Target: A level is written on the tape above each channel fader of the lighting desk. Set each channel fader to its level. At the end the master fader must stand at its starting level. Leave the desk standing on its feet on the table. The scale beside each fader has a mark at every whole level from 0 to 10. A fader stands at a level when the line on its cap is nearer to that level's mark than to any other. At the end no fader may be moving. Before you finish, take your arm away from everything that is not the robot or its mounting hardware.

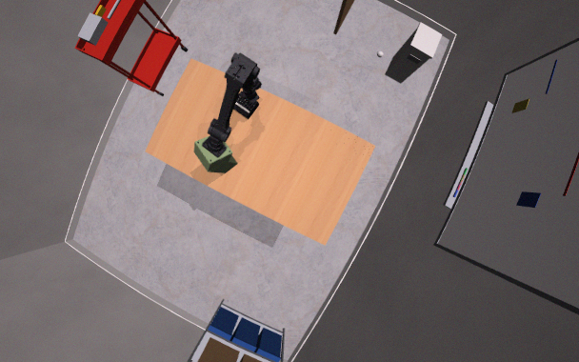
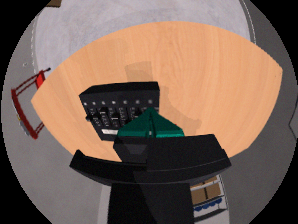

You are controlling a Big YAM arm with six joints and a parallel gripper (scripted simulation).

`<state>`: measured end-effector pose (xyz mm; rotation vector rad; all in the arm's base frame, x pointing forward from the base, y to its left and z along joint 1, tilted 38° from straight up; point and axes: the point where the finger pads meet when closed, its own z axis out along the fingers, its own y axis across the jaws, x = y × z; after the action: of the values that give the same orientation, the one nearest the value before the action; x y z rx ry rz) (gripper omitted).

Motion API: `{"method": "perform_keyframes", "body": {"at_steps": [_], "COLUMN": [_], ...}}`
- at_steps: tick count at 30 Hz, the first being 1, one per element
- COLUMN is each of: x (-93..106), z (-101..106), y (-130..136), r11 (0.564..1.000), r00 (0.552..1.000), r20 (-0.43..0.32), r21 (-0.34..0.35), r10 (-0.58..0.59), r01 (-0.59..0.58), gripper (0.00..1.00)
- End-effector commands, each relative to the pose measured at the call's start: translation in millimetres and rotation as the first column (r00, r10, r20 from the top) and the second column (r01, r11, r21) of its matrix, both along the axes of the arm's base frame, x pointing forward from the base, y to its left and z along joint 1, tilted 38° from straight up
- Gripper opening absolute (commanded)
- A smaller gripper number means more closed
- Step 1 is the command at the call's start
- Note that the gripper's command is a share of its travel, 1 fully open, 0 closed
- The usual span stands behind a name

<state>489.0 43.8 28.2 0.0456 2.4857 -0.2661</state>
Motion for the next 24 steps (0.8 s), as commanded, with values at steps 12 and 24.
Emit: {"method": "perform_keyframes", "body": {"at_steps": [12,24], "x": [9.6,9.6], "z": [-1.8,-1.8], "y": [-3.0,-3.0], "r11": [1.000,1.000], "r00": [1.000,1.000], "r20": [0.005,0.005], "r21": [-0.007,-0.007], "r10": [0.007,0.007], "r01": [-0.007,-0.006], "gripper": [0.00,0.00]}}
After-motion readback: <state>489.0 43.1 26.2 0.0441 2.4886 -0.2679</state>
